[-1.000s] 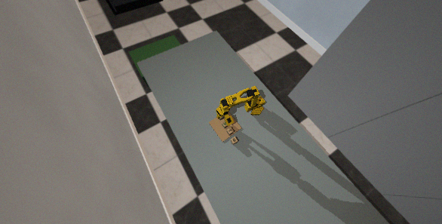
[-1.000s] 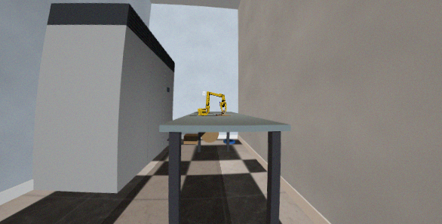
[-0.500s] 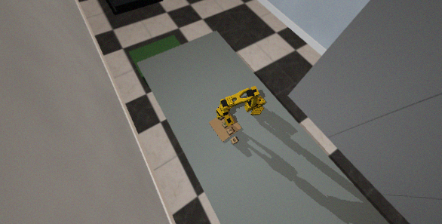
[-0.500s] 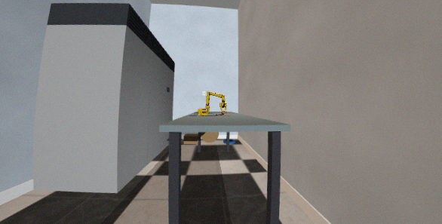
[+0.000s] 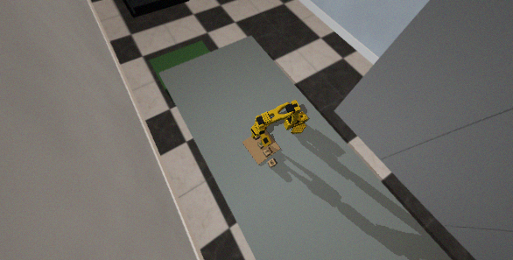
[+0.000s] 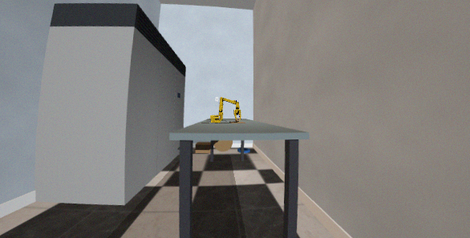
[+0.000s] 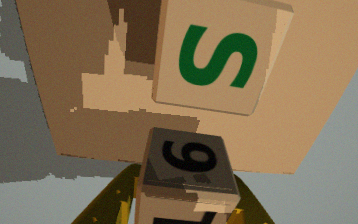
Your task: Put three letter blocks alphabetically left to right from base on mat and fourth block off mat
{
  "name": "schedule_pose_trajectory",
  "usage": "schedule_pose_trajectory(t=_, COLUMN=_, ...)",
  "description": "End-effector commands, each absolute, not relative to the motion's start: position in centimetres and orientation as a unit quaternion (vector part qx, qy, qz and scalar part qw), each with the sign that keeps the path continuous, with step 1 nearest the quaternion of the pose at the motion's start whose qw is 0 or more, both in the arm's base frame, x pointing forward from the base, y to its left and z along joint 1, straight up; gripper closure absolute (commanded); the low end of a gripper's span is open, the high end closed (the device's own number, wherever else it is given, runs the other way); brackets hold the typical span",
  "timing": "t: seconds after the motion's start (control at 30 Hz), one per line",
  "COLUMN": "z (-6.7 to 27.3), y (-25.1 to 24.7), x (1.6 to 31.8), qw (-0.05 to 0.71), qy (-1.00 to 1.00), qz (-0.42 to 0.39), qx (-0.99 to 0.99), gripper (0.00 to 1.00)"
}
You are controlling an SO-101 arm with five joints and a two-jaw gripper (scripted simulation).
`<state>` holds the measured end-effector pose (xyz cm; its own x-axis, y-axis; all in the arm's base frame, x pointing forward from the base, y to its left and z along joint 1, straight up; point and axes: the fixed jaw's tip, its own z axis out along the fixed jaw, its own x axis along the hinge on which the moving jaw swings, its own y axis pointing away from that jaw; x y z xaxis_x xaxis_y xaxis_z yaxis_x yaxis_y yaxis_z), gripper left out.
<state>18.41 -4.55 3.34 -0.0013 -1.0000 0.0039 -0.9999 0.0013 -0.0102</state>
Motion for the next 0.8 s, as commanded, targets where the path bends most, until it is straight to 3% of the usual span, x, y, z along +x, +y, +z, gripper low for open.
schedule_pose_trajectory(t=0.0, z=4.89, y=-4.77, x=19.85, qw=0.033, qy=0.706, qz=-0.053, qx=-0.705, gripper=1.00)
schedule_pose_trajectory(t=0.77, z=4.10, y=-4.80, x=19.92, qw=0.033, qy=0.706, qz=-0.053, qx=-0.706, gripper=1.00)
